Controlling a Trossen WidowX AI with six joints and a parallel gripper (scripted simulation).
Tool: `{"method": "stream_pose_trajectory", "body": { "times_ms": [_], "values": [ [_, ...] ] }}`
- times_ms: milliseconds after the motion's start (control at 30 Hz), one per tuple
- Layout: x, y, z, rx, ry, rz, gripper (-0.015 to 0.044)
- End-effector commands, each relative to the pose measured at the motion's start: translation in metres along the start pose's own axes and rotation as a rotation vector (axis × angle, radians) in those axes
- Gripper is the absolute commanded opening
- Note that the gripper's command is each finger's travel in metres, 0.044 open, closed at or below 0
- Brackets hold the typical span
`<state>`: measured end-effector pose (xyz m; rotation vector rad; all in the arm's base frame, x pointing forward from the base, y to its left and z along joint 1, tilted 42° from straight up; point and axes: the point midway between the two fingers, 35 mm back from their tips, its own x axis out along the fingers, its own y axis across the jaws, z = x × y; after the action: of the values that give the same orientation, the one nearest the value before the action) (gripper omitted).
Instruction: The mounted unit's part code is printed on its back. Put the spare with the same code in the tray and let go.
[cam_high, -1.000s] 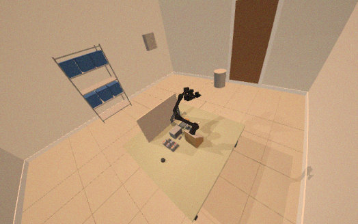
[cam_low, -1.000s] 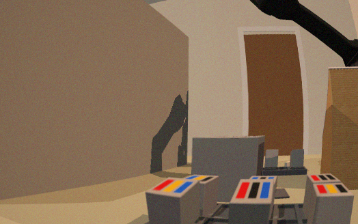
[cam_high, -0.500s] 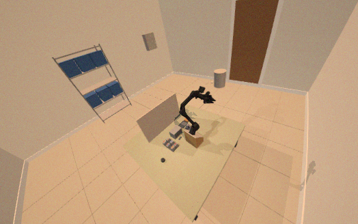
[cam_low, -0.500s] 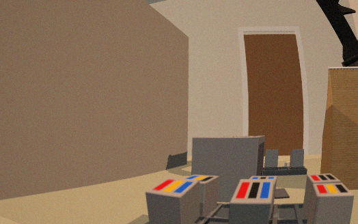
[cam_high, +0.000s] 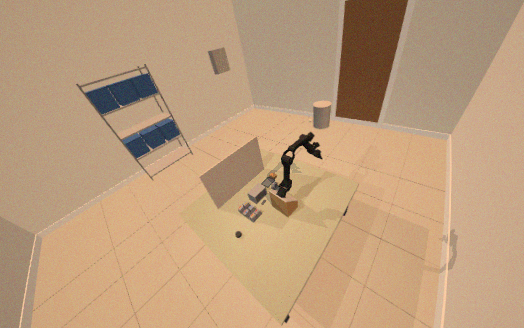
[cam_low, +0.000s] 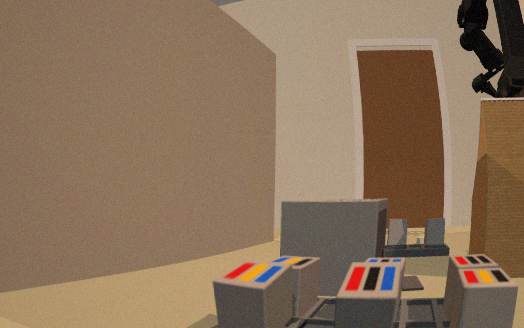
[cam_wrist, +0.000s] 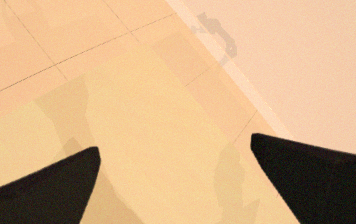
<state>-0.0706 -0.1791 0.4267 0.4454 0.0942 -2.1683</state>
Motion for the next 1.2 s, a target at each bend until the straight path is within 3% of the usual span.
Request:
{"method": "stream_pose_trajectory", "body": {
  "times_ms": [0,300,633,900,1167],
  "values": [
    [0.016,0.052,-0.017,-0.102,0.088,0.112,0.044],
    [0.007,0.179,-0.095,-0.421,0.257,0.374,0.044],
    [-0.071,0.275,-0.223,-0.852,0.351,0.603,0.044],
    [-0.161,0.292,-0.347,-1.251,0.321,0.739,0.044],
    [-0.246,0.247,-0.47,-1.651,0.184,0.837,0.044]
  ]
}}
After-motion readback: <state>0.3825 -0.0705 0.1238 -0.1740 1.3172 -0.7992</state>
